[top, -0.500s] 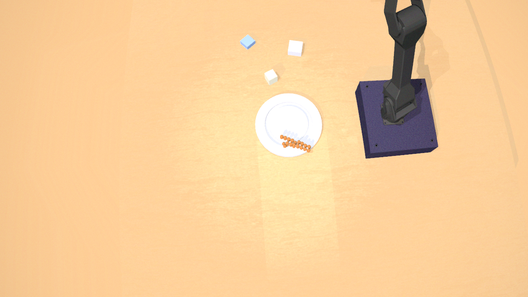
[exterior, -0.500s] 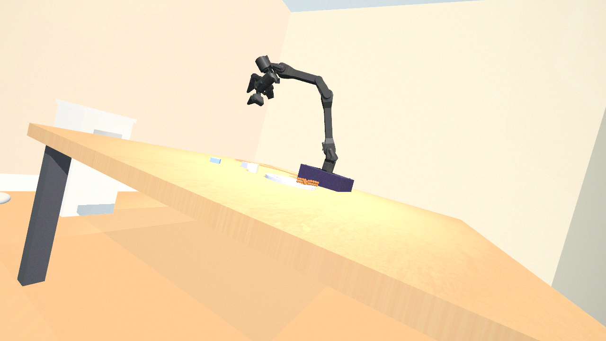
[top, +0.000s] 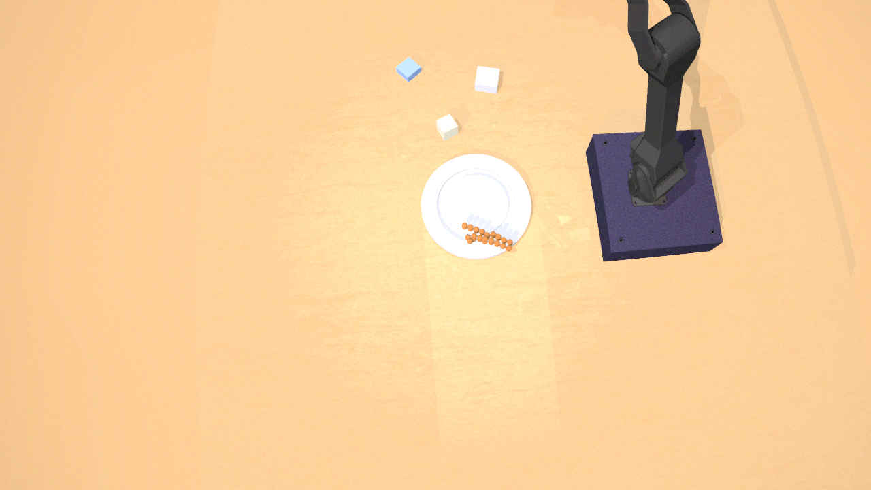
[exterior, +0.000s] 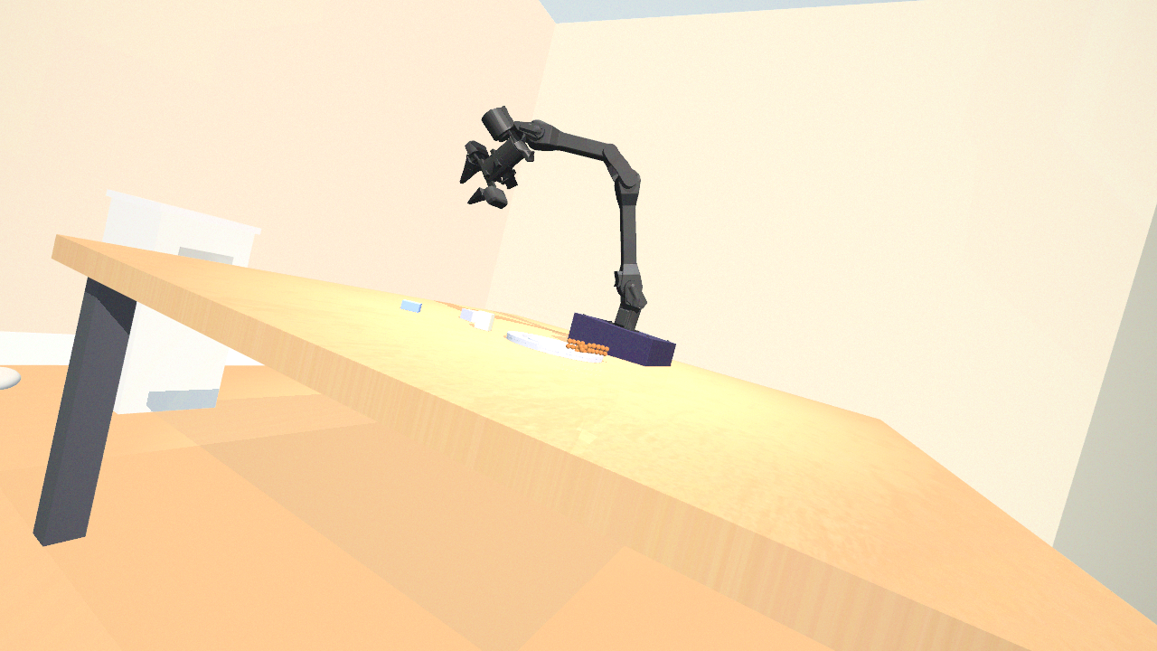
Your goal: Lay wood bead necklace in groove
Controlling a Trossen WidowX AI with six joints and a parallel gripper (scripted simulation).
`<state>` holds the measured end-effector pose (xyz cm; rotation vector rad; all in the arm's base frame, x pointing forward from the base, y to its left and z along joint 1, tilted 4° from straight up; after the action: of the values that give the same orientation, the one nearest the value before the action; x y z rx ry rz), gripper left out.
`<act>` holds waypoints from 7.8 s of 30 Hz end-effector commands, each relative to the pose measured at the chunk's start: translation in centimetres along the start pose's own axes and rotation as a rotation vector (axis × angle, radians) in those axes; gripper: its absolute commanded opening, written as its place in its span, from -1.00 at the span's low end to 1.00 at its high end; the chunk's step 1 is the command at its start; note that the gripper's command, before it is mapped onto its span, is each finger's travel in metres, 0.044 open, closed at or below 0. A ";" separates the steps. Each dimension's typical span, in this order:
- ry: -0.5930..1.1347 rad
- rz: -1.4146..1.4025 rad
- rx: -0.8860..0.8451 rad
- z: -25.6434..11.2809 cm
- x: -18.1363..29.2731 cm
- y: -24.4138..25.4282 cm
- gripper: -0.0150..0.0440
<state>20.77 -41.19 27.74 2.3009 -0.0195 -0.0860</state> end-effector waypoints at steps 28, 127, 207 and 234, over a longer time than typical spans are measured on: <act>0.433 -1.045 0.131 -7.4 12.1 -16.6 0.56; 1.385 -2.843 -0.152 -20.0 6.7 -50.0 -0.06; 1.390 -2.841 -0.150 -20.4 6.6 -49.5 1.00; 1.281 -2.579 0.067 -21.0 6.7 -49.0 0.80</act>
<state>27.95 6.68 4.22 0.1590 3.1252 0.1041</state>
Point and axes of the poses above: the point midway between the two fingers, 35 mm back from their tips, its own z axis out along the fingers, its own y axis across the jaws, x = y × z, the point moved 4 cm from there along -z, back along the fingers
